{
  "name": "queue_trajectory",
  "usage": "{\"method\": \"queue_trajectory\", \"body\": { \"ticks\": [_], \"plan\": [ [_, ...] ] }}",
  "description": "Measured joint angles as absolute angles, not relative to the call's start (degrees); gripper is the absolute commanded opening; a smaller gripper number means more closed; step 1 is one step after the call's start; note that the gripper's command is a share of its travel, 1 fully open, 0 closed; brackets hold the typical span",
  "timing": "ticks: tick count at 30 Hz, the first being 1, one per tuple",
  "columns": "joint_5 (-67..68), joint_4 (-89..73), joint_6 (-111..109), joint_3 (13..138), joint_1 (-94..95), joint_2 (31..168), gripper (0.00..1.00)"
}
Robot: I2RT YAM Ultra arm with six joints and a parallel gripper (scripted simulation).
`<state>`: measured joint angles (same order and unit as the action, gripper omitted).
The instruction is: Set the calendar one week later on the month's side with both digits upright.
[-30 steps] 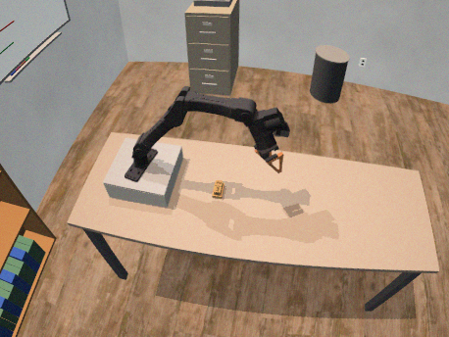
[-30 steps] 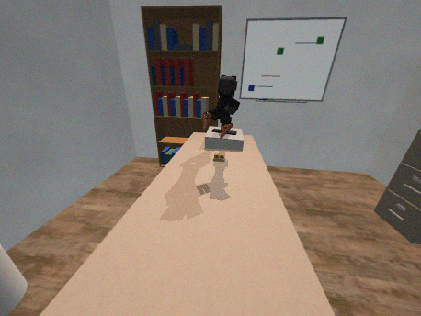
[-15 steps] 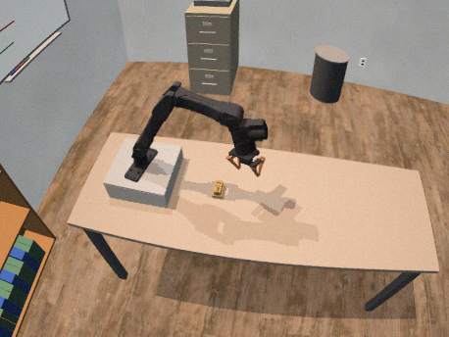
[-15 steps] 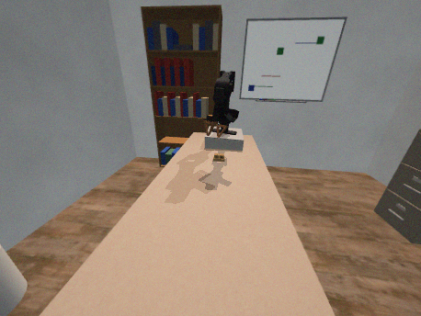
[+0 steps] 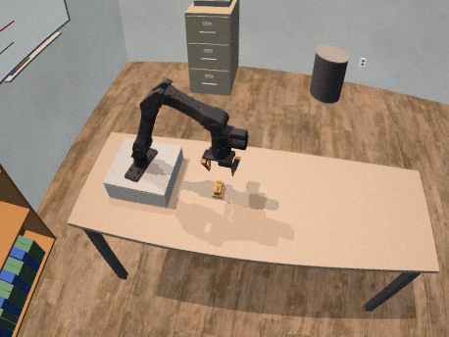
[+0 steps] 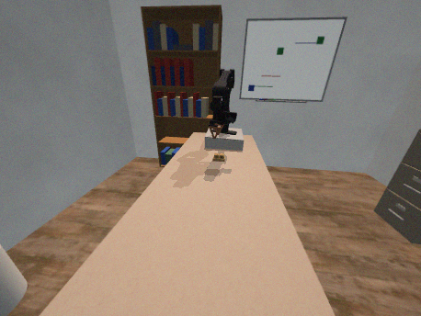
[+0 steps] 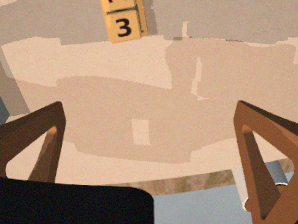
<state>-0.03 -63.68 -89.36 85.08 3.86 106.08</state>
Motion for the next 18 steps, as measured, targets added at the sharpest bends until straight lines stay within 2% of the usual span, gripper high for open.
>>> {"method": "queue_trajectory", "body": {
  "ticks": [18],
  "plan": [
    [-2.1,-64.7,-98.0,82.1,3.5,104.3,1.0]
  ]
}}
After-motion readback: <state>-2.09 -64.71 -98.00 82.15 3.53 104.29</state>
